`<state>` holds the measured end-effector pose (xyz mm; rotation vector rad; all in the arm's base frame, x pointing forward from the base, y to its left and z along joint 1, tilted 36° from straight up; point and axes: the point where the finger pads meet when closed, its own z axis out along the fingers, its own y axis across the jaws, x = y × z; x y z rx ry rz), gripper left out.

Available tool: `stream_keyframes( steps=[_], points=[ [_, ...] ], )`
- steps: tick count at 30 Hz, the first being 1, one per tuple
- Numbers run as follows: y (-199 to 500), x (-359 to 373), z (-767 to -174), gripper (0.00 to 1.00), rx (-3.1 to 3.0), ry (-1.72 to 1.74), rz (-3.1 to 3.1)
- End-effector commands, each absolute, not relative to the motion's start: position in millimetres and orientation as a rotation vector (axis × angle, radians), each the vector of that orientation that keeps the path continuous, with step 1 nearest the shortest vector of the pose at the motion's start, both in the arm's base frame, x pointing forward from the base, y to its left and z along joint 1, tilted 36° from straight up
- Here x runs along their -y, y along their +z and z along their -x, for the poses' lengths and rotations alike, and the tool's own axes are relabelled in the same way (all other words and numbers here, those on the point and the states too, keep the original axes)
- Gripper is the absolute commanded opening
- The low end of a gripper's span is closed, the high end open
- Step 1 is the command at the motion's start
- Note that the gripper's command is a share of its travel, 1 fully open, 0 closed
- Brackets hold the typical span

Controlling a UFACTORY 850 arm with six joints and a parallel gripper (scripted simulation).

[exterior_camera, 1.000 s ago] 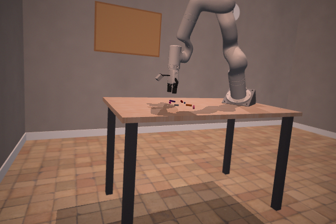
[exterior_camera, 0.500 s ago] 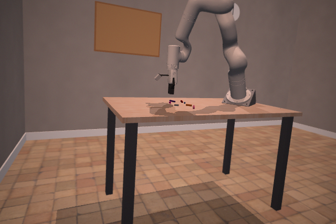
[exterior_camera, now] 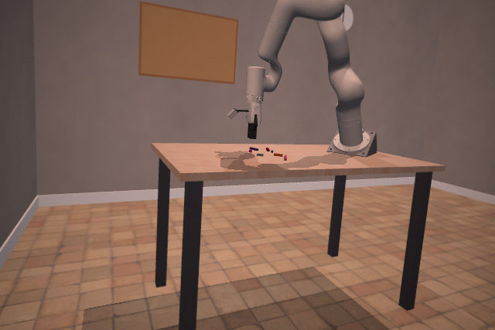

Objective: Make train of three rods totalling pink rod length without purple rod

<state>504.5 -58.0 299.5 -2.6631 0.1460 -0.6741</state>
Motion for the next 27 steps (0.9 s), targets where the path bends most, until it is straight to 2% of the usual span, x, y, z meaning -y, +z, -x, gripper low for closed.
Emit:
stream_keyframes(
  steps=[1, 27],
  points=[
    [300.1, 58.3, -504.9, 0.36, -0.146, -0.676, 2.663],
    [294.6, 55.8, -508.4, 0.36, -0.146, -0.675, 2.663]
  ],
)
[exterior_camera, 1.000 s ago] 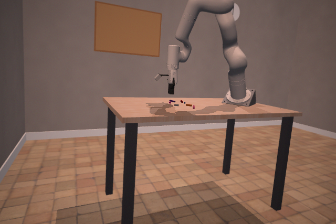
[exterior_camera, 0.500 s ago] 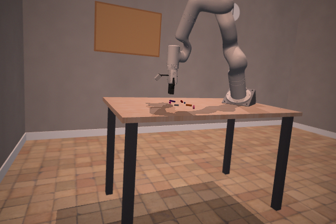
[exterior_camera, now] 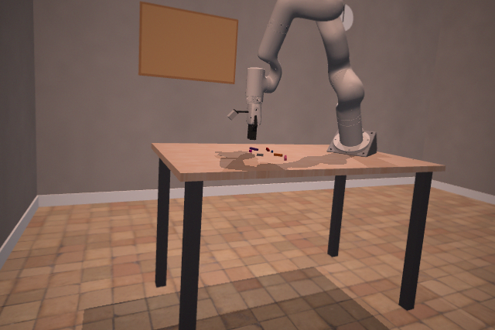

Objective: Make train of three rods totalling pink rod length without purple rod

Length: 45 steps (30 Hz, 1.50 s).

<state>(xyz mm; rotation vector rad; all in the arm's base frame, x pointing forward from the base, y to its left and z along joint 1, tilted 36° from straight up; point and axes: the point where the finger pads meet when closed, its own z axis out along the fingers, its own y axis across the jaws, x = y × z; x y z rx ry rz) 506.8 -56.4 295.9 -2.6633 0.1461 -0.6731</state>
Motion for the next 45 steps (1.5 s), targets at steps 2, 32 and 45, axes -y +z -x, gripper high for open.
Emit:
stream_keyframes(
  steps=[2, 32, 45],
  points=[
    [292.8, 55.0, -509.5, 0.36, -0.146, -0.675, 2.663],
    [264.6, 42.4, -527.4, 0.36, -0.146, -0.675, 2.663],
    [260.2, 40.4, -530.1, 0.36, -0.146, -0.675, 2.663]
  ],
)
